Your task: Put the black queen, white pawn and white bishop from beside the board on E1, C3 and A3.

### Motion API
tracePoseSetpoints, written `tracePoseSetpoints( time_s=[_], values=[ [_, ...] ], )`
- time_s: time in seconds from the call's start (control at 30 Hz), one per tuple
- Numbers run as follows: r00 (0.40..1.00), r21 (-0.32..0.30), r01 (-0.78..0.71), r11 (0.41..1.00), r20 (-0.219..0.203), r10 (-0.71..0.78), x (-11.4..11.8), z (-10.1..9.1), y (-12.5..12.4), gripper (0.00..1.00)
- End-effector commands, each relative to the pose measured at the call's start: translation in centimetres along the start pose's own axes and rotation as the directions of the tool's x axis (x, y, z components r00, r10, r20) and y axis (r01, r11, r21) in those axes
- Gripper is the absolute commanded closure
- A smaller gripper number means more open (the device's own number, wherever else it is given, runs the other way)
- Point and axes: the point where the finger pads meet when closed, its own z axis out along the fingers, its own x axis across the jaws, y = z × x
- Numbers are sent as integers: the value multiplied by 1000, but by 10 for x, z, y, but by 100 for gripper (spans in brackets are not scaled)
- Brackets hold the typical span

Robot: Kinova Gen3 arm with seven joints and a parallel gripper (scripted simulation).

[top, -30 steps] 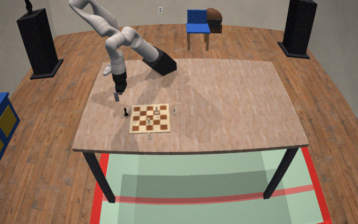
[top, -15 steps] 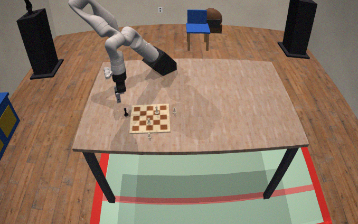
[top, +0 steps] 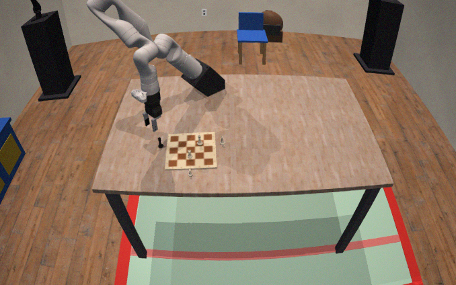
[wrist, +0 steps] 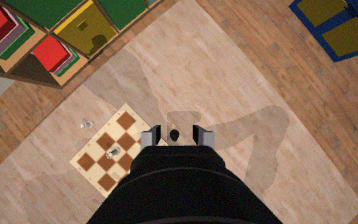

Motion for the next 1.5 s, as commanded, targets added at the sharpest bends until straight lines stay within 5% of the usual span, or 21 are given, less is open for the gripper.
tracePoseSetpoints(
  time_s=[0.0,0.33,0.8,1.47],
  values=[
    [997,-5,74,997,-2,-74,0,1,1,0],
    [938,-6,347,938,0,-347,-2,4,4,0],
    [717,-7,697,717,5,-697,-5,8,13,0],
    [465,-5,885,465,8,-885,-5,11,21,0]
  ],
)
